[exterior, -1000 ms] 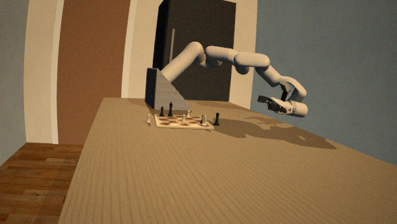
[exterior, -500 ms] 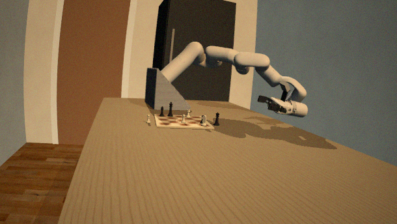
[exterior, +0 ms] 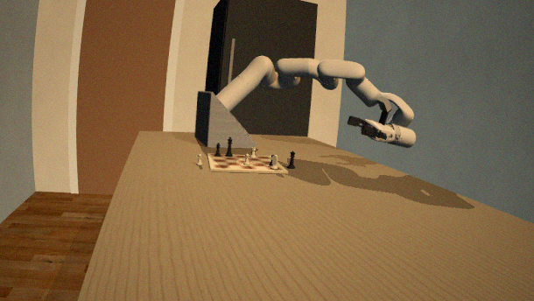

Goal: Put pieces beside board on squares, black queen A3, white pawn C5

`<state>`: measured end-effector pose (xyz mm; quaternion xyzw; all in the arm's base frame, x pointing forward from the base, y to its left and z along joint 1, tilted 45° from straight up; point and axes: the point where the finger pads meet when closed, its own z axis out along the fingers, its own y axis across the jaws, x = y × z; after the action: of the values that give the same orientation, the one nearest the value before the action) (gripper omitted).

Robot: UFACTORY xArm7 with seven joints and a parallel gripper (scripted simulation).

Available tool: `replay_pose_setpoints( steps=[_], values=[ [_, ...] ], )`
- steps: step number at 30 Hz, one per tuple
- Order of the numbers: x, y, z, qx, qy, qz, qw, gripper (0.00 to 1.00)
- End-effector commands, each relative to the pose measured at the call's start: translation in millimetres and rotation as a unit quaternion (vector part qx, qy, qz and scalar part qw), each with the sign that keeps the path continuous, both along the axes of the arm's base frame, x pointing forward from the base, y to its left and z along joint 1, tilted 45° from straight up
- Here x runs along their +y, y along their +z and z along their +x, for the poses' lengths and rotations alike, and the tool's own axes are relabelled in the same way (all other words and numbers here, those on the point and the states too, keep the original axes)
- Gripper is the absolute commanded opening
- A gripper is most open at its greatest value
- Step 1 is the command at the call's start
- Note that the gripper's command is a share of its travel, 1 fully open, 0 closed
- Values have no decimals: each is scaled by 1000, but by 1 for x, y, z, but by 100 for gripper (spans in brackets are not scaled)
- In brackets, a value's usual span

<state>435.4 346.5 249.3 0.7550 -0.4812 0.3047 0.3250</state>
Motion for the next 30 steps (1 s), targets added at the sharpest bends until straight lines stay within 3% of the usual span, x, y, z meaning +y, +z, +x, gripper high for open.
replay_pose_setpoints(
  steps=[1,6,16,24,29,30],
  values=[
    [-27,29,6,-6,5,7,1000,100],
    [-34,35,8,-6,5,7,1000,100],
    [-35,29,8,4,0,11,1000,100],
    [-65,-35,7,104,-51,104,988,100],
    [-71,-49,5,125,-68,130,981,100],
    [-76,-63,2,145,-88,160,972,100]
  ],
)
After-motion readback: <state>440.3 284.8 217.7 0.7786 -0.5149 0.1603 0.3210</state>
